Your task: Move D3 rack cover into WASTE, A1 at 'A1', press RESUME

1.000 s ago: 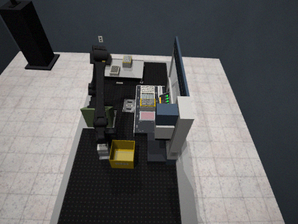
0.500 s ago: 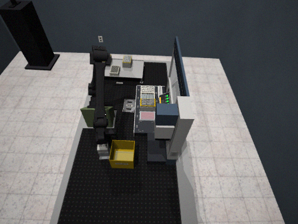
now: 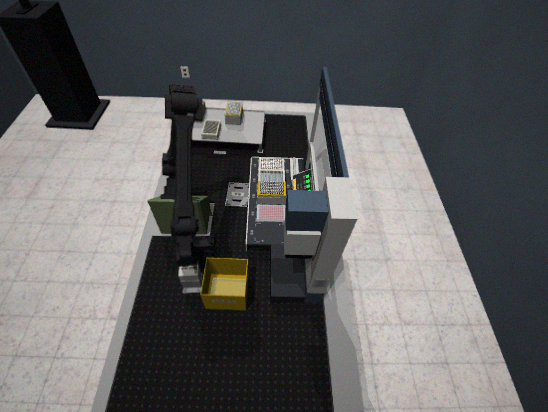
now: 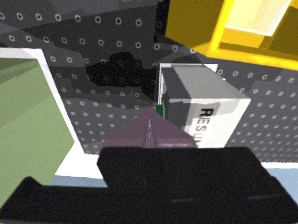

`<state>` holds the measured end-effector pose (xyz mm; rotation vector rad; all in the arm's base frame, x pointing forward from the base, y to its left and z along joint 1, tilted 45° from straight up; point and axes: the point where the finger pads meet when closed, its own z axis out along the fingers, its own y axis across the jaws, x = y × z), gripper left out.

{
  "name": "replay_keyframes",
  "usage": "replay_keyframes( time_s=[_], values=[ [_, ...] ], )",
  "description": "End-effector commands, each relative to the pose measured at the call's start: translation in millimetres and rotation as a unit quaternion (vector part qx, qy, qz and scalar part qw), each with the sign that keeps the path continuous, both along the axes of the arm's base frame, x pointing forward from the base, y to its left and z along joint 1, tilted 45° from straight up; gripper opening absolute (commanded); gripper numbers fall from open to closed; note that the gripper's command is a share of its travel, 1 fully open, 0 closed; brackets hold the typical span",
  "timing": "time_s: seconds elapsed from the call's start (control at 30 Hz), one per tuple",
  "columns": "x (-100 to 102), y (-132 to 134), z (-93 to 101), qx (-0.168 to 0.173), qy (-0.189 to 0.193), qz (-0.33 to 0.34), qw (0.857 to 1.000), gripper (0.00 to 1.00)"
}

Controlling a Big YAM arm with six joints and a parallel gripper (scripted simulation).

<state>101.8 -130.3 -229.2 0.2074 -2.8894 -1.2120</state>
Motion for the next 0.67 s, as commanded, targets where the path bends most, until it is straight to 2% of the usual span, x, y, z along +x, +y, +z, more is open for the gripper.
replay_keyframes(
  time_s=[0.0, 0.63],
  values=[
    [6.6, -26.0, -14.9, -0.021, -0.009, -0.002, 1.000, 0.00],
    [7.6, -31.2, -19.9, -0.024, -0.010, -0.002, 1.000, 0.00]
  ],
)
